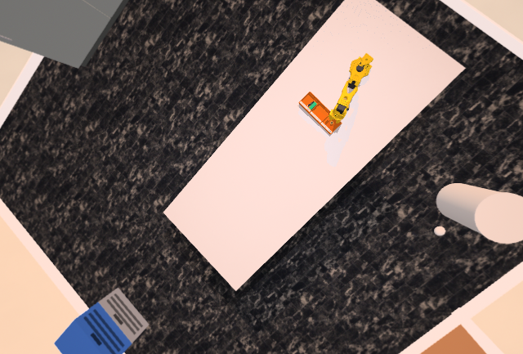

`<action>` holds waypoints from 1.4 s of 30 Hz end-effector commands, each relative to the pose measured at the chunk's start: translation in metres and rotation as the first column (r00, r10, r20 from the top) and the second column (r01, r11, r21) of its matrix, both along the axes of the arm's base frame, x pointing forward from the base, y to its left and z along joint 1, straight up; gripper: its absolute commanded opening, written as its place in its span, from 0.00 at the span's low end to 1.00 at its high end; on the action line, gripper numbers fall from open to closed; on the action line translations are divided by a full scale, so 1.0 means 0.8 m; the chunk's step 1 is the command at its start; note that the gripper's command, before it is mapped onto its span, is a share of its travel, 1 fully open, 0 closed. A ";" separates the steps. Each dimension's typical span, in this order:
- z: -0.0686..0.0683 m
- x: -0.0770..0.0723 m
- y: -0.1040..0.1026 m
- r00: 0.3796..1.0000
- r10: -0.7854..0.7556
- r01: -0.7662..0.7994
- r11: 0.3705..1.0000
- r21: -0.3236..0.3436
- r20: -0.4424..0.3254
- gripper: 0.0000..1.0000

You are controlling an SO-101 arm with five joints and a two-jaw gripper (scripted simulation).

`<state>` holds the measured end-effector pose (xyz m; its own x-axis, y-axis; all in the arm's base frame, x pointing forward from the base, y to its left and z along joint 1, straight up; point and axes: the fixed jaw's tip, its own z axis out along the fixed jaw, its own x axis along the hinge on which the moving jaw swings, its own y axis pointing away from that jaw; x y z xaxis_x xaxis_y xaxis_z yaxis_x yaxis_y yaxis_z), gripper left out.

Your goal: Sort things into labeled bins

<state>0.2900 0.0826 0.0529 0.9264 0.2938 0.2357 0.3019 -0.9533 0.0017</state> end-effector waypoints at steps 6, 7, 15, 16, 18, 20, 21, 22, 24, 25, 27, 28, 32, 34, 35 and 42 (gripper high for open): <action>0.031 0.008 0.000 0.997 -0.001 -0.001 1.000 0.025 0.083 0.17; 0.031 0.008 0.000 0.997 -0.001 -0.001 1.000 0.025 0.083 0.17; 0.031 0.008 0.000 0.997 -0.001 -0.001 1.000 0.025 0.083 0.17; 0.031 0.008 0.000 0.997 -0.001 -0.001 1.000 0.025 0.083 0.17; 0.031 0.008 0.000 0.997 -0.001 -0.001 1.000 0.025 0.083 0.17; 0.031 0.008 0.000 0.997 -0.001 -0.001 1.000 0.025 0.083 0.17; 0.031 0.008 0.000 0.997 -0.001 -0.001 1.000 0.025 0.083 0.17; 0.031 0.008 0.000 0.997 -0.001 -0.001 1.000 0.025 0.083 0.17; 0.031 0.008 0.000 0.997 -0.001 -0.001 1.000 0.025 0.083 0.17; 0.031 0.007 0.000 0.997 -0.002 0.000 1.000 0.025 0.083 0.17; 0.031 0.007 0.000 0.997 -0.003 0.001 1.000 0.026 0.083 0.17; 0.031 0.007 0.000 0.997 -0.004 0.002 1.000 0.026 0.082 0.17; 0.031 0.007 -0.001 0.997 -0.009 0.007 1.000 0.027 0.081 0.17; 0.031 0.007 -0.001 0.997 -0.012 0.009 1.000 0.028 0.081 0.17; 0.031 0.007 -0.001 0.997 -0.014 0.012 1.000 0.029 0.080 0.17; 0.030 0.006 -0.001 0.996 -0.047 0.044 0.998 0.037 0.072 0.17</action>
<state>0.2897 0.0825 0.0564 0.9307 0.2757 0.2405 0.2846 -0.9586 -0.0027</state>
